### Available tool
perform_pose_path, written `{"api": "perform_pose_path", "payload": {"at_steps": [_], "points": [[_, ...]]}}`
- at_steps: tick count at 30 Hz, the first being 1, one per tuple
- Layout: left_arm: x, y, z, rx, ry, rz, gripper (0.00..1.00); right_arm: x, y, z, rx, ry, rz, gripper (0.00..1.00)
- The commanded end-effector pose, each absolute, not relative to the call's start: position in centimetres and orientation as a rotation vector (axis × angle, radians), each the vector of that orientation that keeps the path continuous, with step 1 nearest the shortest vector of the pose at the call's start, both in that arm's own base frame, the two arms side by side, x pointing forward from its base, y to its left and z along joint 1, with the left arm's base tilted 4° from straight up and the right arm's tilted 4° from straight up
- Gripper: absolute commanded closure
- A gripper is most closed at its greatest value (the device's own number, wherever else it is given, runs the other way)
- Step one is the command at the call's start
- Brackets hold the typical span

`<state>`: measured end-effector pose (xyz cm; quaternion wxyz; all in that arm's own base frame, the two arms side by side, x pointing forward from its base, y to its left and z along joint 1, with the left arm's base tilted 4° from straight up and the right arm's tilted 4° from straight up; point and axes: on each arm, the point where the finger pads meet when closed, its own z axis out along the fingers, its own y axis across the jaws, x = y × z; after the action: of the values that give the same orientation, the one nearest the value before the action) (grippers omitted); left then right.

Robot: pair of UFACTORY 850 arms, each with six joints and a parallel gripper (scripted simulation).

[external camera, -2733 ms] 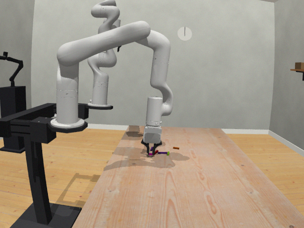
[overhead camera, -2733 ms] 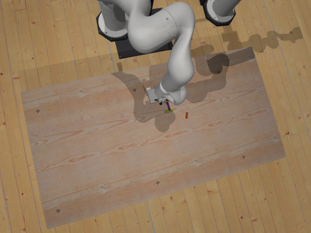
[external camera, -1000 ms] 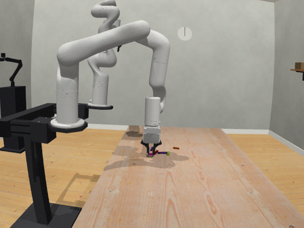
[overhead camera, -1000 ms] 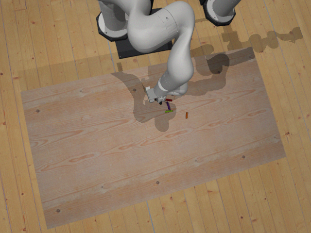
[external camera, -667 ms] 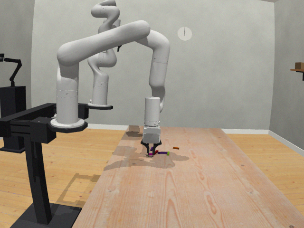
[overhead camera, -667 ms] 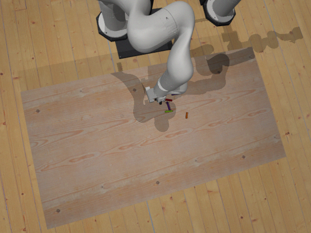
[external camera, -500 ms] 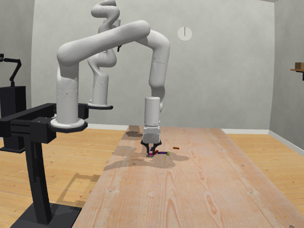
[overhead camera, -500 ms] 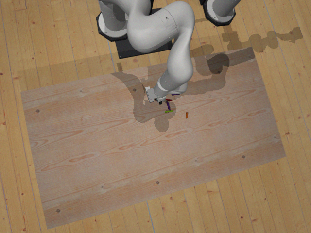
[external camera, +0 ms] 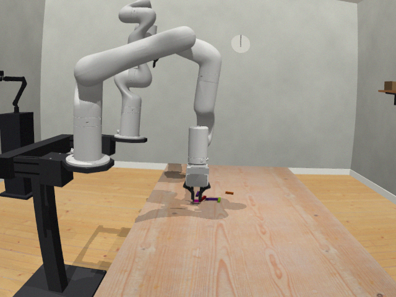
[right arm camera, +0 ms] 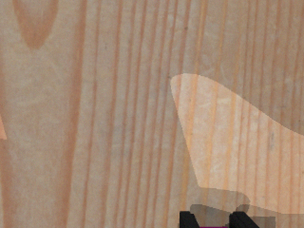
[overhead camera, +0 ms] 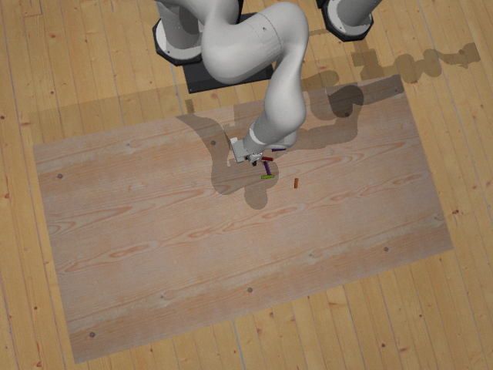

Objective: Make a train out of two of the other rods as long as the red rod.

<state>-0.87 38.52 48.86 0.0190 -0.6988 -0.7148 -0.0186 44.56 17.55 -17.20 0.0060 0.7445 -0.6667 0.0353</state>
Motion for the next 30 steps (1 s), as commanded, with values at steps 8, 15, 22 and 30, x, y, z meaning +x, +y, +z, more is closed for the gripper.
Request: {"api": "perform_pose_path", "payload": {"at_steps": [8, 15, 22, 30], "points": [[-0.87, 38.54, 48.93, -2.168, -2.218, -0.059, 0.0, 44.63, 17.58, -17.16, 2.331, -2.087, 0.111, 0.83], [-0.87, 38.54, 48.93, -2.168, -2.218, -0.059, 0.0, 44.63, 17.58, -17.2, 2.331, -2.087, 0.111, 0.83], [-0.87, 38.54, 48.93, -2.168, -2.218, -0.059, 0.0, 44.64, 17.57, -17.46, 2.331, -2.087, 0.111, 0.83], [-0.87, 38.54, 48.93, -2.168, -2.218, -0.059, 0.0, 44.68, 17.53, -18.15, 2.331, -2.087, 0.111, 0.83]]}}
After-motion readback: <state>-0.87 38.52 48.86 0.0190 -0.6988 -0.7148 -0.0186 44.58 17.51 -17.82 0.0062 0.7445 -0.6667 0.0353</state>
